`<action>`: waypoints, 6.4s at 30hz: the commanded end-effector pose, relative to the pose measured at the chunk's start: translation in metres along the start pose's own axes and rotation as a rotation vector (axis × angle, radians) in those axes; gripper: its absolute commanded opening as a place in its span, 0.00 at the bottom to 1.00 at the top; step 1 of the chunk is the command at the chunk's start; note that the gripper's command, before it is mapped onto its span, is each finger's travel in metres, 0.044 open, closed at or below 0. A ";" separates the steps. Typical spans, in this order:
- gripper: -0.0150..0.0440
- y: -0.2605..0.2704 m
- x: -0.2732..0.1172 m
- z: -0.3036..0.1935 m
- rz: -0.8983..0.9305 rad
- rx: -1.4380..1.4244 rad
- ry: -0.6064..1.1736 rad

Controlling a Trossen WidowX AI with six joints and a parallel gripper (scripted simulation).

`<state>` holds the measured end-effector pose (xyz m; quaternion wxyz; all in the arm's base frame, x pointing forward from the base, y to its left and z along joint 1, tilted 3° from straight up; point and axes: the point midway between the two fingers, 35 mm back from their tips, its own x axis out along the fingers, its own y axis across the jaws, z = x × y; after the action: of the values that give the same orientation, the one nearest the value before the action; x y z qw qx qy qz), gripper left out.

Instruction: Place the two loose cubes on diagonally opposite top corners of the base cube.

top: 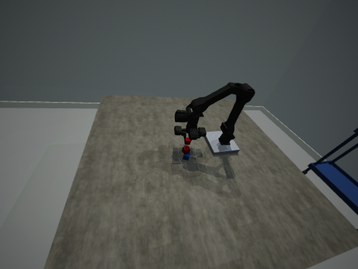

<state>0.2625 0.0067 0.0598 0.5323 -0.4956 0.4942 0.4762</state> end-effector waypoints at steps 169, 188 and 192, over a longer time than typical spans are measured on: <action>0.43 -0.006 -0.017 0.122 0.017 2.700 -0.012; 0.48 -0.006 -0.015 0.122 0.017 2.694 -0.012; 0.60 -0.006 -0.015 0.122 0.017 2.694 -0.012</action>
<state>0.2734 0.1285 0.0784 0.5978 0.4167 0.5752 -0.3715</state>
